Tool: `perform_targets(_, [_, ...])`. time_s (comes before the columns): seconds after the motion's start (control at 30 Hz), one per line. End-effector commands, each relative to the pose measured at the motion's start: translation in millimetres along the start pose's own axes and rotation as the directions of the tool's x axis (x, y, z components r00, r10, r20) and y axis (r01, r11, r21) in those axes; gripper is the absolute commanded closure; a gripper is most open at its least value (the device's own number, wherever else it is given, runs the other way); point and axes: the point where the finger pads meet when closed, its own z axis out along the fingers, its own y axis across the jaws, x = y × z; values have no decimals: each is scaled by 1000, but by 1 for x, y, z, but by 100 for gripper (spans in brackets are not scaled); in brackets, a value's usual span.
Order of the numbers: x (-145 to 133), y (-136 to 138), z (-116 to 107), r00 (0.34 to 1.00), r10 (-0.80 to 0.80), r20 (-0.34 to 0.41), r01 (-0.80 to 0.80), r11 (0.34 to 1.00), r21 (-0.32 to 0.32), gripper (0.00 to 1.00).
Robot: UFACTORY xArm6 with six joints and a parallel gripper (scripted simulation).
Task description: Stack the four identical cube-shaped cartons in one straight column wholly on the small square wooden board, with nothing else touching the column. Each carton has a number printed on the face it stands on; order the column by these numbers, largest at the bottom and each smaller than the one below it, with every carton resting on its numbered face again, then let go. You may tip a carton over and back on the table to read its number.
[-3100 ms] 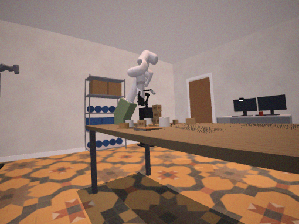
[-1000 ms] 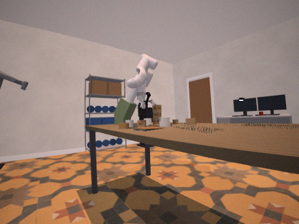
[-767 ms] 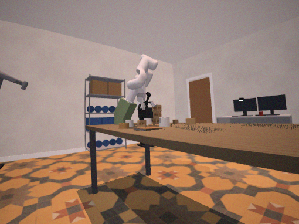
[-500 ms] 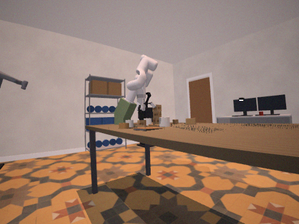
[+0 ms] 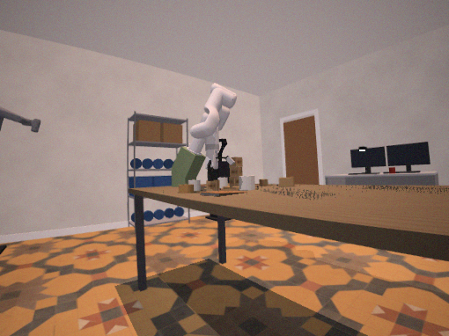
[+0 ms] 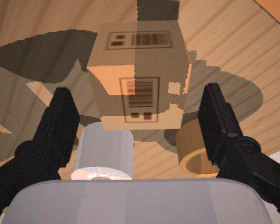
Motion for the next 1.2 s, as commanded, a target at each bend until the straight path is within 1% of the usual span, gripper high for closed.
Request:
perform_targets(0.0, [1, 1, 3, 1000, -1, -1, 1, 1000, -3, 0])
perform_targets(0.37, [1, 1, 11, 1000, -1, -1, 1, 1000, -2, 0])
perform_targets(1.17, [0, 1, 20, 1000, 0, -1, 0, 1000, -2, 0])
